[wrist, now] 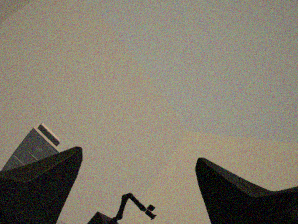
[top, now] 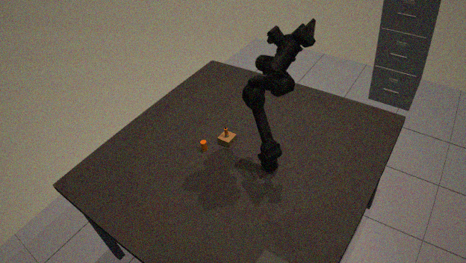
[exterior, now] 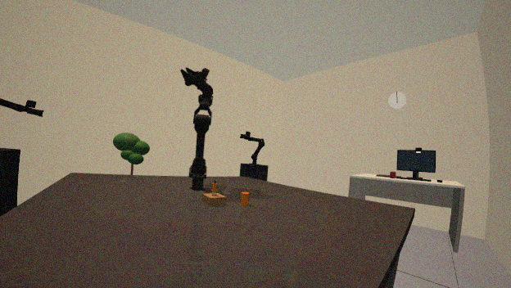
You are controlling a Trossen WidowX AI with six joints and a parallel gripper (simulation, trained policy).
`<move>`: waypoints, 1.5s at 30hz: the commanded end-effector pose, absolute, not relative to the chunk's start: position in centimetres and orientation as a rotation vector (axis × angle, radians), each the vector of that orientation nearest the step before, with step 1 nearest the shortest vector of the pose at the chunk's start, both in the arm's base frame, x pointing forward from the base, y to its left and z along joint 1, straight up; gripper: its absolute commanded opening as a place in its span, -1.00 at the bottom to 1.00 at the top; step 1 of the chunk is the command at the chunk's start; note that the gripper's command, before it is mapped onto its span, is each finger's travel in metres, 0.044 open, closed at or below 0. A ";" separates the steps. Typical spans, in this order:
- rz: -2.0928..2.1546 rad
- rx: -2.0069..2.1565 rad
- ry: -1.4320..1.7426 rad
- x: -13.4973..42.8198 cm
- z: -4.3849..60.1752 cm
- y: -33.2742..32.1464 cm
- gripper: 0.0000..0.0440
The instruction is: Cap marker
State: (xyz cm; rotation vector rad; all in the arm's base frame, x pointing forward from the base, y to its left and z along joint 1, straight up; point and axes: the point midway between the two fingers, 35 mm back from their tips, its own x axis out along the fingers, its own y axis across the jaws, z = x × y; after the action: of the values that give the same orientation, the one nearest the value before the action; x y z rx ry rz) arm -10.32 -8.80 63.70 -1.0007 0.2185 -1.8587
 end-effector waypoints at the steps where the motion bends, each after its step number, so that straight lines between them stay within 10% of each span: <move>1: -1.870 -0.996 0.216 -10.5 63.8 -8.7 0.70; 8: -1.966 -0.955 0.218 -11.7 64.1 -8.2 -0.02; 45: -2.358 -0.644 0.223 -16.2 62.6 -5.3 0.36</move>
State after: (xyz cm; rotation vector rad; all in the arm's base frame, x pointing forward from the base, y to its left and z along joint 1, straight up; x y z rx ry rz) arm -16.34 -5.21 62.77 -0.6597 0.2092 -2.3418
